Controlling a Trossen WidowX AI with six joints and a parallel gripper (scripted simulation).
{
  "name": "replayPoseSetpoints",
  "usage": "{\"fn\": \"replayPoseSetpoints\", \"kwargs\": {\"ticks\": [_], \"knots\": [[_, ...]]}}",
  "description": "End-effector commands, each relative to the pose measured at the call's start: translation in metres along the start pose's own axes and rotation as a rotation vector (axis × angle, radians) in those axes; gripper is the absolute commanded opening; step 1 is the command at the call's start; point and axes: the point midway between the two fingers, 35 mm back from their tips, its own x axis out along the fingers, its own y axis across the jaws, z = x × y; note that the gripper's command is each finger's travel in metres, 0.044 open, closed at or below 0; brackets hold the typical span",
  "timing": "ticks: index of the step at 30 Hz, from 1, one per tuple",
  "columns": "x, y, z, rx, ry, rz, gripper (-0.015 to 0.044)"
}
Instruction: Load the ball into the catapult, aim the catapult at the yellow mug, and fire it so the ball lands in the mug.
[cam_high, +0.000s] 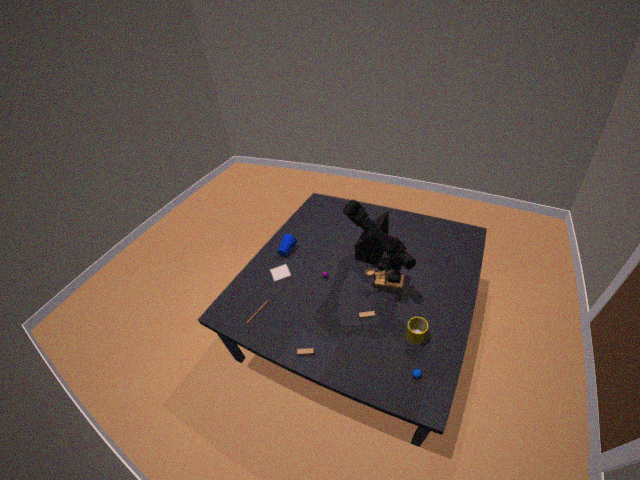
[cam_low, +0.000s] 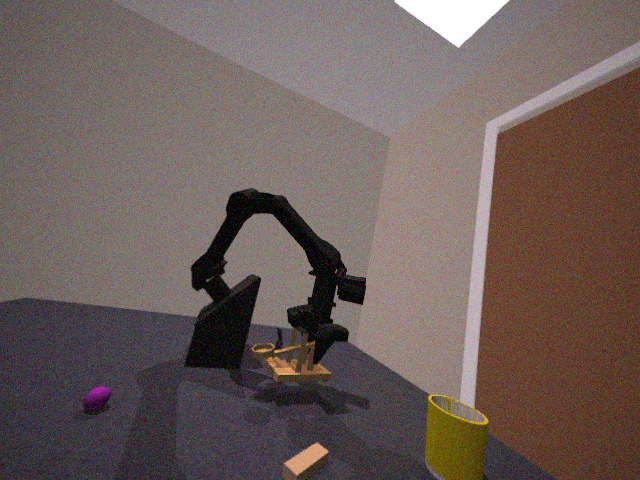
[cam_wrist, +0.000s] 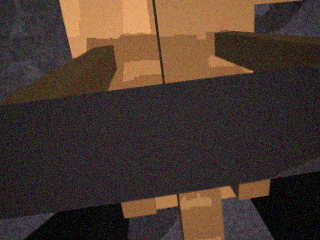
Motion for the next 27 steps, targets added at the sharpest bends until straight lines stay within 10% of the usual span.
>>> {"fn": "replayPoseSetpoints", "kwargs": {"ticks": [1,27], "knots": [[-0.002,0.004,-0.007,0.042,0.005,0.006,0.0],[0.032,0.006,-0.007,0.043,0.004,0.006,0.0]]}}
